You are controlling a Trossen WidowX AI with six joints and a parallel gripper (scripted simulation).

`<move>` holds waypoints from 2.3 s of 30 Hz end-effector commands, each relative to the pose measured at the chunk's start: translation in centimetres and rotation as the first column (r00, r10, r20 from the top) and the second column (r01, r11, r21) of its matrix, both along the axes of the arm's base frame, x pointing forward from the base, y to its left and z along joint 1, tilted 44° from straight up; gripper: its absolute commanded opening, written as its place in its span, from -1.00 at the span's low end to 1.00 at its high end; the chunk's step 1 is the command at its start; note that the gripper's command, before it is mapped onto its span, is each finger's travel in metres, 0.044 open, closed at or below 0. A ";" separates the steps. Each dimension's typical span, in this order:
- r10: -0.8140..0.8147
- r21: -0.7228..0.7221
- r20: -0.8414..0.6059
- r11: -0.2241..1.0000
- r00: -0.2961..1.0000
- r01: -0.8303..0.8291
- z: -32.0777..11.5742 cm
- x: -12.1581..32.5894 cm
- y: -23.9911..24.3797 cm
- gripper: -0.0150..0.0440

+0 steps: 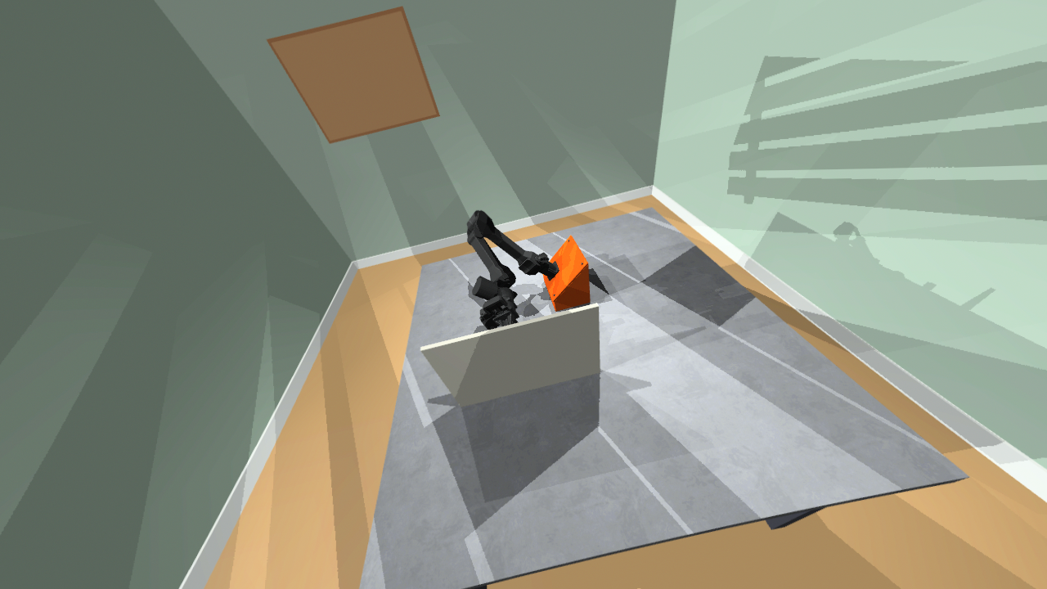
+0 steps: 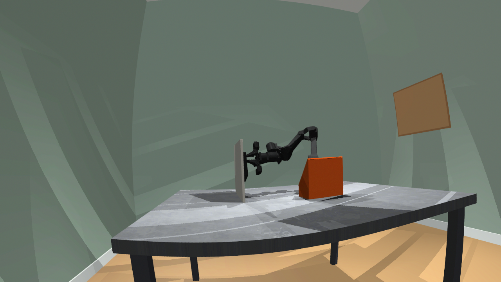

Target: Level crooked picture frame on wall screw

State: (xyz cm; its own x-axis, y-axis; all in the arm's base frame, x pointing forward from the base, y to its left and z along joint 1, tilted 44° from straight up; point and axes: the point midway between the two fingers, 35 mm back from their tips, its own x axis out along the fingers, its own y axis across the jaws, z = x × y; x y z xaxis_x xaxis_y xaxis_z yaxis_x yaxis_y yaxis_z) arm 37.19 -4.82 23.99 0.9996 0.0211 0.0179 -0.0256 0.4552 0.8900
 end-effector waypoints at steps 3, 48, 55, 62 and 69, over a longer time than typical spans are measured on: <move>0.008 -0.008 0.015 1.000 1.000 -0.008 0.7 0.0 0.3 -0.49; 0.008 -0.008 0.015 1.000 1.000 -0.008 0.3 0.0 0.4 -0.49; 0.008 -0.008 0.015 1.000 1.000 -0.008 0.3 0.0 0.5 -0.49; 0.008 -0.008 0.015 1.000 1.000 -0.008 0.2 0.0 0.8 -0.49; 0.008 -0.008 0.015 1.000 1.000 -0.008 0.1 0.0 0.8 -0.49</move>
